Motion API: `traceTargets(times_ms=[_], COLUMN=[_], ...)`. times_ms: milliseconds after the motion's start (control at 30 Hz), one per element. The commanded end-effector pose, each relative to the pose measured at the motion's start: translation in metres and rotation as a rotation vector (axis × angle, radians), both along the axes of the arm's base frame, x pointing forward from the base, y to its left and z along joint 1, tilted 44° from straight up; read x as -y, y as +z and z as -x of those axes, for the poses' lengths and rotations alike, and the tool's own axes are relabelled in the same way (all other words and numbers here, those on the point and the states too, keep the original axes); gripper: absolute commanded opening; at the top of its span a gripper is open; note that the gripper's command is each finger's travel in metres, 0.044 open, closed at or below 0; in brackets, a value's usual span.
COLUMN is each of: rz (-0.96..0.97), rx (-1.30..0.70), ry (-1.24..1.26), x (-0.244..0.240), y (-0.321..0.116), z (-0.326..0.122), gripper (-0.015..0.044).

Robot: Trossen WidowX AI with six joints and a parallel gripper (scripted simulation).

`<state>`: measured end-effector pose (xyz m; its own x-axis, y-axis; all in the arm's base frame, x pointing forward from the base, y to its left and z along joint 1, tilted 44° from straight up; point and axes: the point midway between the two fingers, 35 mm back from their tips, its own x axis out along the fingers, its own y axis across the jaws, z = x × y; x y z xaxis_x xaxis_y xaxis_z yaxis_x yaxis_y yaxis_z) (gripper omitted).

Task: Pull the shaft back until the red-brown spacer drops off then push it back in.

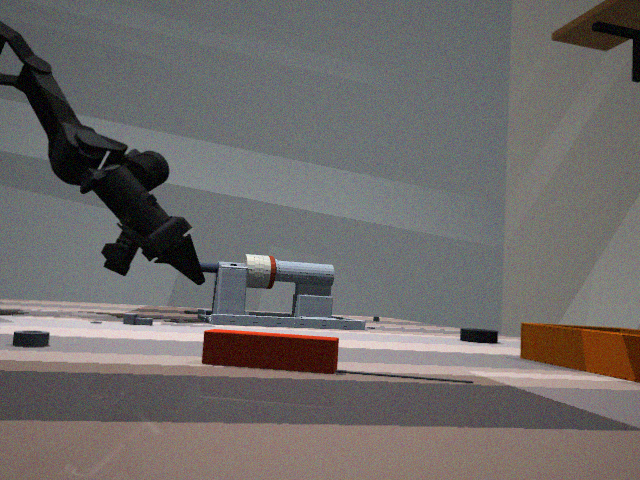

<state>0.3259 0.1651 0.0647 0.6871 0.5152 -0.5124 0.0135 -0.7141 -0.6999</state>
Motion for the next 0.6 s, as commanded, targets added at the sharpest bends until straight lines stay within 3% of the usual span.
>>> traceTargets(times_ms=[0, 567], rz=[-0.004, -0.004], rx=[-0.001, -0.001], ry=[0.001, 0.001], x=[0.0, 0.0], y=[0.0006, 0.0006], z=[0.0017, 0.0039], gripper=[0.0, 0.0])
